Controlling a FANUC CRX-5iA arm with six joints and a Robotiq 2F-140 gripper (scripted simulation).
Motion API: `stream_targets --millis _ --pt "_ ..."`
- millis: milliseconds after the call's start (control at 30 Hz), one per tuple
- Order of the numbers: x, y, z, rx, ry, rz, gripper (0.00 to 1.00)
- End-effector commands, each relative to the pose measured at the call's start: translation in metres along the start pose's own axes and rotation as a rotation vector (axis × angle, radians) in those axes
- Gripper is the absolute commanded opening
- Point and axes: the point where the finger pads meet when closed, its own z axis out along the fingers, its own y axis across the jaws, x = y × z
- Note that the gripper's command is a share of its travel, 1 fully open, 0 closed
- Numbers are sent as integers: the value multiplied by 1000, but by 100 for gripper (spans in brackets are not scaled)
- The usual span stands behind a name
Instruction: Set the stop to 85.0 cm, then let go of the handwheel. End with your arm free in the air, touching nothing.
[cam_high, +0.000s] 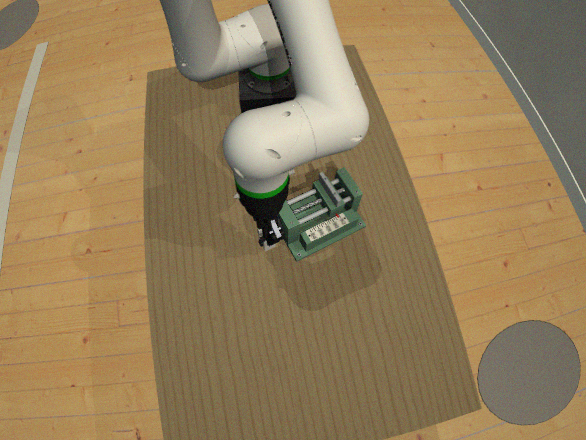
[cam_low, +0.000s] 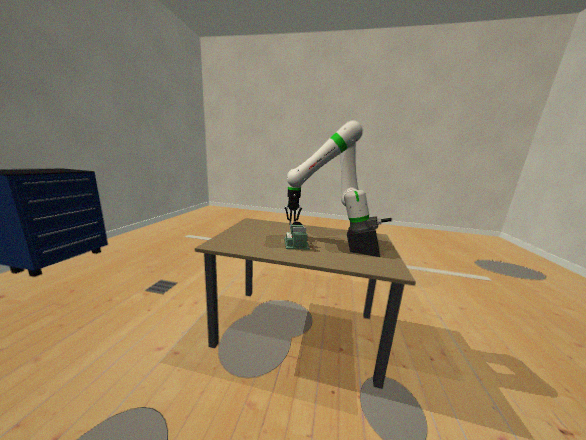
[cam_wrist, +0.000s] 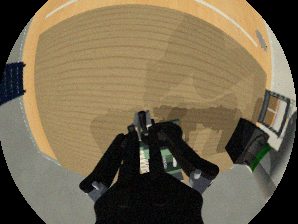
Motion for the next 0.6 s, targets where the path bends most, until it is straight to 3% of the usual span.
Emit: stream_targets --millis 0,567 --pt "0 -1 -5 0 0 0 4" --pt "0 5 -29 0 0 0 4"
